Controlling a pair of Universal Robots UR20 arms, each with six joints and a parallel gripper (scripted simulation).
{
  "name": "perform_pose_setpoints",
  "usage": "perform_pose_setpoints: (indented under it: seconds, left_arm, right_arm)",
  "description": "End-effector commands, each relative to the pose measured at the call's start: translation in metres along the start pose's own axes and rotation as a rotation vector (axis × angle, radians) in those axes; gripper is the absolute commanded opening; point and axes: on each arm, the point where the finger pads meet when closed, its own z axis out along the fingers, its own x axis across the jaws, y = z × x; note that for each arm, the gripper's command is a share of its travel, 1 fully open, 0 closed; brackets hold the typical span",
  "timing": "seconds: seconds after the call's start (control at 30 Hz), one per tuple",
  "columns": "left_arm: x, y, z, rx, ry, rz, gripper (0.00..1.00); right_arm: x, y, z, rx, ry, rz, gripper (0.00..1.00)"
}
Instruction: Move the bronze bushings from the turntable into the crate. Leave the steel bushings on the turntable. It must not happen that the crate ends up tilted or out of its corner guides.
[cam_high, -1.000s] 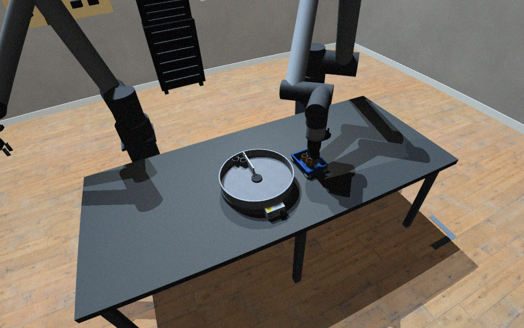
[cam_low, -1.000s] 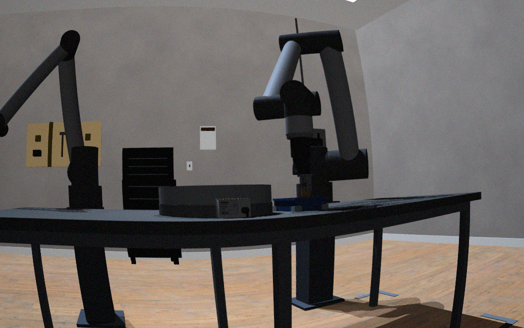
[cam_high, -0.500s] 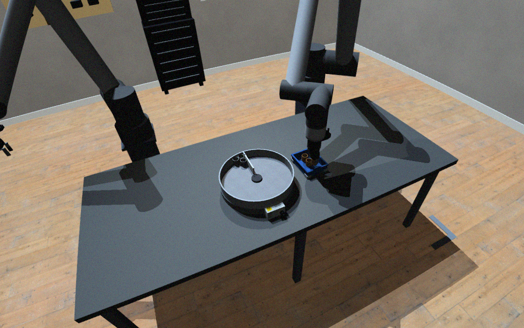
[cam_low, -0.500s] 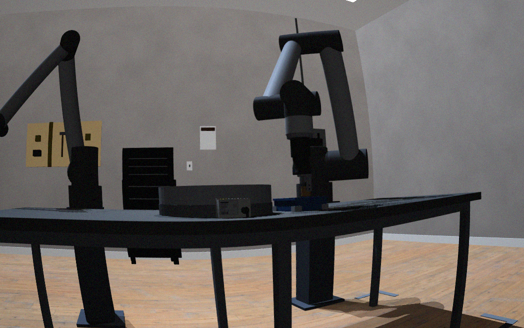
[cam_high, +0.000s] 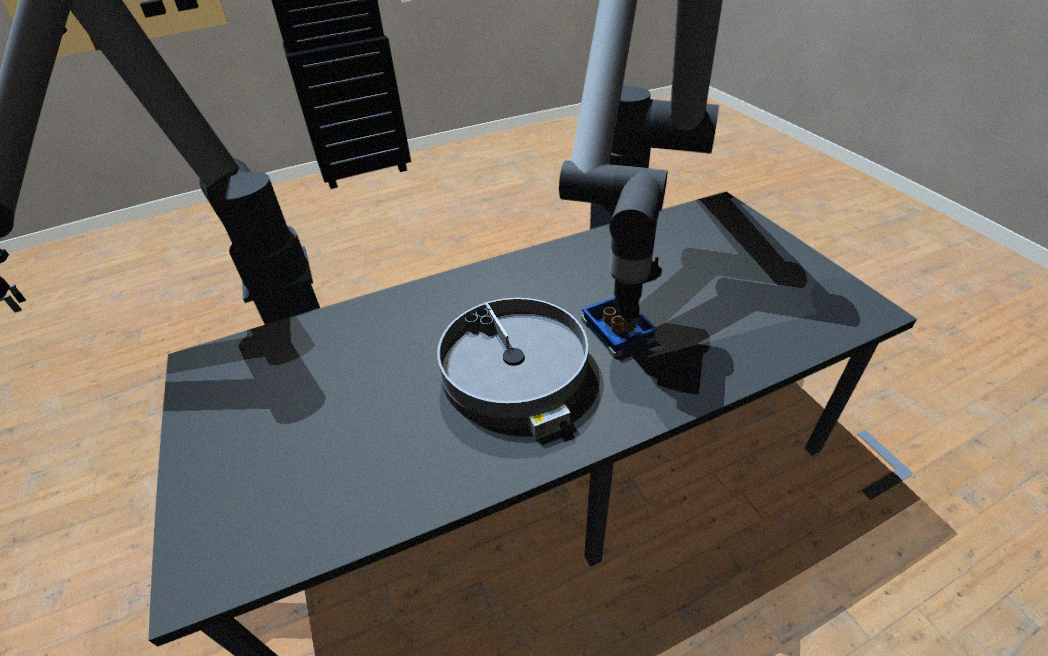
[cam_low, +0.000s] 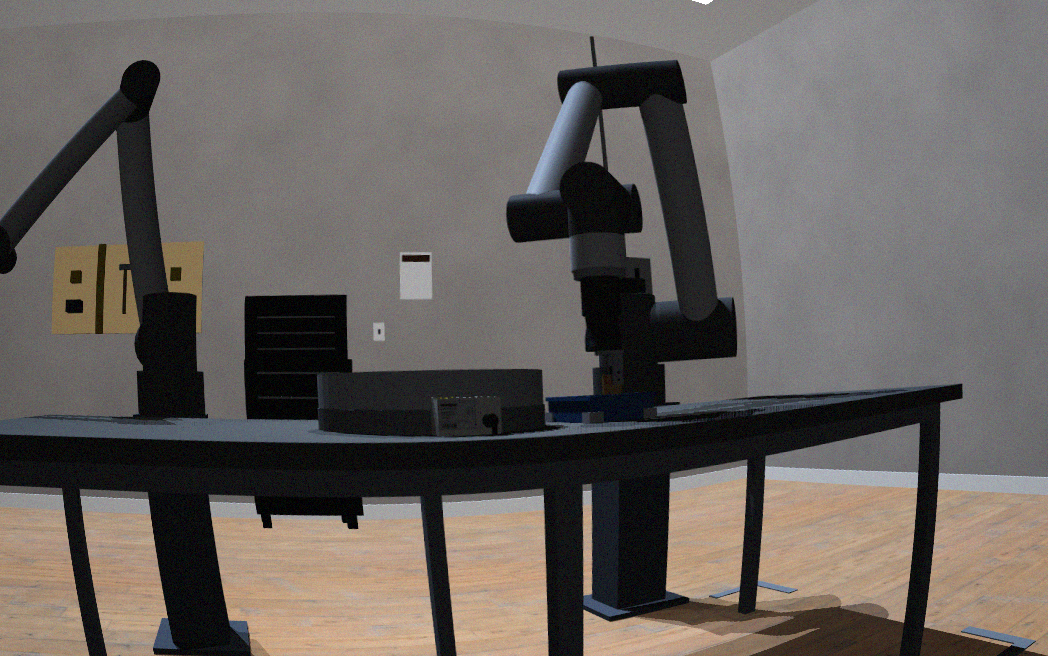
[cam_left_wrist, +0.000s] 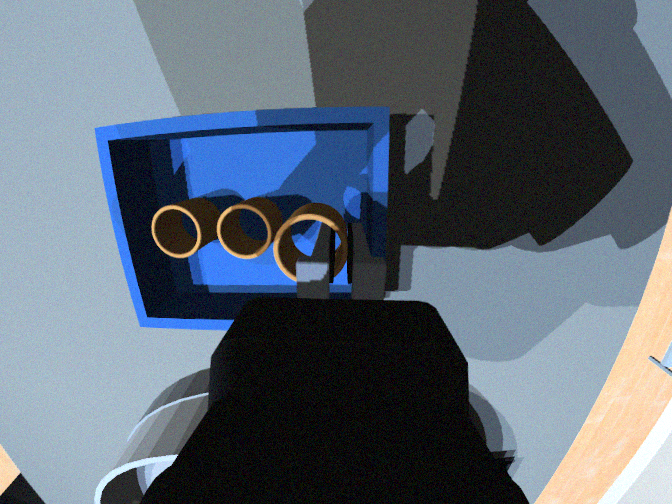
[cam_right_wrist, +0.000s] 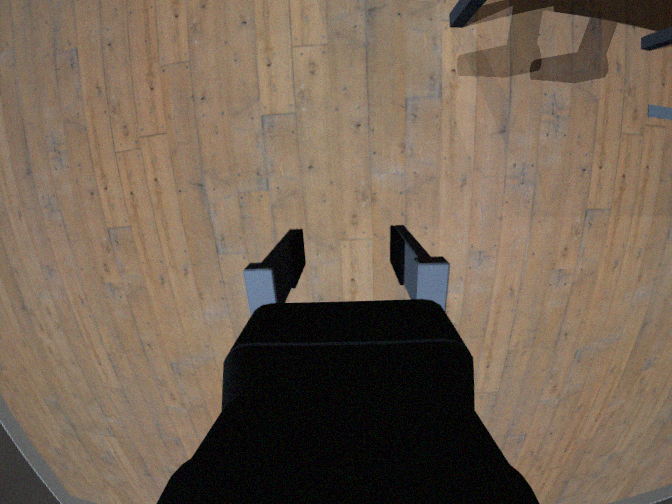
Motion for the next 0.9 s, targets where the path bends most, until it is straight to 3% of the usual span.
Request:
perform_pose_setpoints:
  seconds: [0.0,0.87]
  left_arm:
    - [0.000,0.000,0.005,-0.001,0.001,0.000,0.00]
    - [0.000,0.000,0.036,-0.001,0.001,0.000,0.00]
  right_arm:
    - [0.000,0.001,-0.001,-0.001,0.000,0.000,1.00]
    - [0.000,0.001,-0.001,-0.001,0.000,0.000,1.00]
